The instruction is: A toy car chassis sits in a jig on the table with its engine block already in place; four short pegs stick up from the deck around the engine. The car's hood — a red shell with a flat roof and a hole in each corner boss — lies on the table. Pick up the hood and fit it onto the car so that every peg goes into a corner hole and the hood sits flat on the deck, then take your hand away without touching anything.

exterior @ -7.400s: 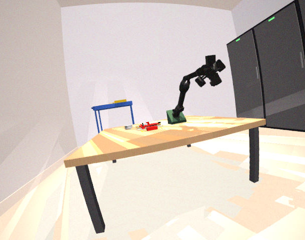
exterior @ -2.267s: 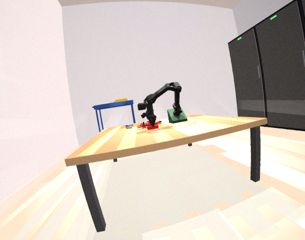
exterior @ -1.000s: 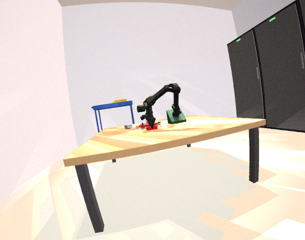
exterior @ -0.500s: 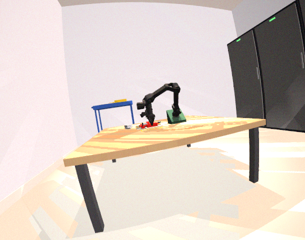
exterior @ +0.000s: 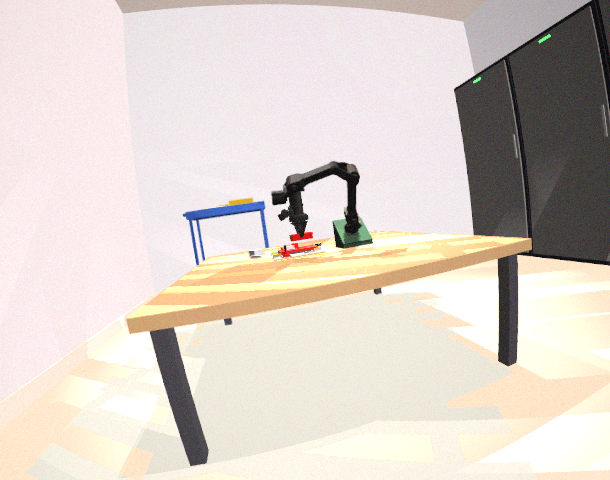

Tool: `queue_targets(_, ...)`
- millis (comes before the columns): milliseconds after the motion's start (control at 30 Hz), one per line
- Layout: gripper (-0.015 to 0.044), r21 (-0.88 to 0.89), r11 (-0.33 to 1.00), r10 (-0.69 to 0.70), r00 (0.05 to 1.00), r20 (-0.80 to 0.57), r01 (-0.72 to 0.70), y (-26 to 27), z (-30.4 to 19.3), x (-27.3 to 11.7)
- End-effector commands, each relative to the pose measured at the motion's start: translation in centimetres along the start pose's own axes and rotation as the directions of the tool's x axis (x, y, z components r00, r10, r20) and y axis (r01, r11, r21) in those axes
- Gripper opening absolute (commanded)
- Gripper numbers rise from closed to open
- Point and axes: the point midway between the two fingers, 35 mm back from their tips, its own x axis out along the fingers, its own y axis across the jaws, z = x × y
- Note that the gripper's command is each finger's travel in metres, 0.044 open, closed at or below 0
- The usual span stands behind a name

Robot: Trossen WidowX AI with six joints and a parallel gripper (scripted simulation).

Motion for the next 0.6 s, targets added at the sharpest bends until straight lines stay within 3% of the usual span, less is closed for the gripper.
queue_targets(0,0.0,-0.008,1.0,-0.007,1.0,0.003,0.007,0.0,0.2,-1.1)
queue_targets(167,0.0,-0.002,1.0,-0.002,1.0,0.004,0.002,-0.3,0.2,-0.8)
queue_targets(567,0.0,-0.012,1.0,-0.023,1.0,0.011,0.023,-7.0,3.1,-1.4)
